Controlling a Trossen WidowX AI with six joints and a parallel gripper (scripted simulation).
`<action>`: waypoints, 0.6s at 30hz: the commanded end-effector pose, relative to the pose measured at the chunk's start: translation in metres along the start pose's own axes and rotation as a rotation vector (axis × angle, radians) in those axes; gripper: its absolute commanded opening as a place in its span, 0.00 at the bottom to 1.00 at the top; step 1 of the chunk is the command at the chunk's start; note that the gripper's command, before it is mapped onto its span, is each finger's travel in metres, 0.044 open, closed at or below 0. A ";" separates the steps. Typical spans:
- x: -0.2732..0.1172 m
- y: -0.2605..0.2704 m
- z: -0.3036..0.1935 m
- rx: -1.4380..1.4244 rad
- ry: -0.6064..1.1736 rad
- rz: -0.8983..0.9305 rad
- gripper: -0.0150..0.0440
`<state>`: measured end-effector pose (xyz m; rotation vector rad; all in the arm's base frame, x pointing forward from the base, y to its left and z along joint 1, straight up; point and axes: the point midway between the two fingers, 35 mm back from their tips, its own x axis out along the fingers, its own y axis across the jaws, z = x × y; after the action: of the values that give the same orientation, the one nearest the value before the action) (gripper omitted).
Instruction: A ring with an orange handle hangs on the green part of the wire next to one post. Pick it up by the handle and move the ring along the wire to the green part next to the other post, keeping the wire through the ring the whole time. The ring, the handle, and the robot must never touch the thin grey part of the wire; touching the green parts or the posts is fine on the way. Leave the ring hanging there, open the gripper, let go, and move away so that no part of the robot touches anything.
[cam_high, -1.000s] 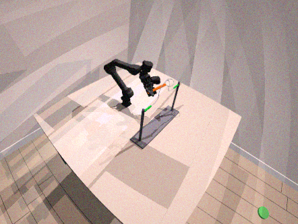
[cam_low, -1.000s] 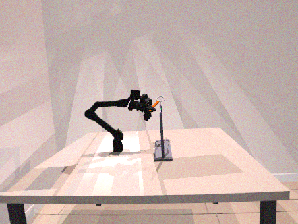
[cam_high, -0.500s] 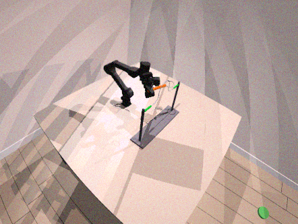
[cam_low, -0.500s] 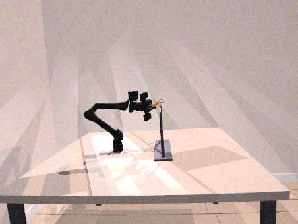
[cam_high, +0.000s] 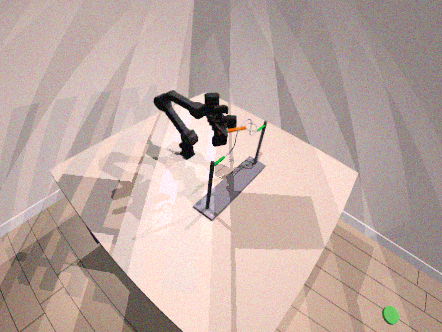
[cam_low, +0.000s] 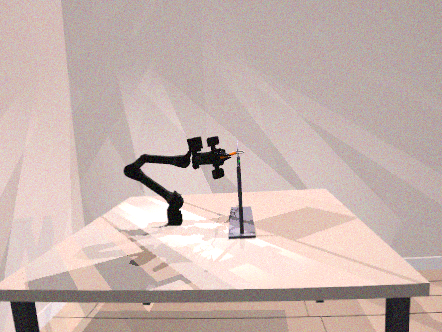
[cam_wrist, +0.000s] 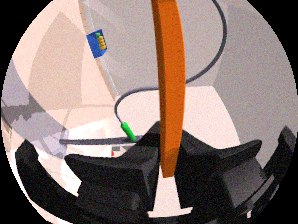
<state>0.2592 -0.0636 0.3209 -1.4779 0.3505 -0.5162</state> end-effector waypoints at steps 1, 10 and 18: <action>0.000 -0.001 -0.001 -0.025 -0.004 -0.021 0.00; 0.000 0.007 -0.002 -0.035 -0.006 -0.028 0.00; -0.001 0.023 -0.003 0.027 0.002 0.013 0.00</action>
<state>0.2594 -0.0653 0.3025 -1.4761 0.3481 -0.5130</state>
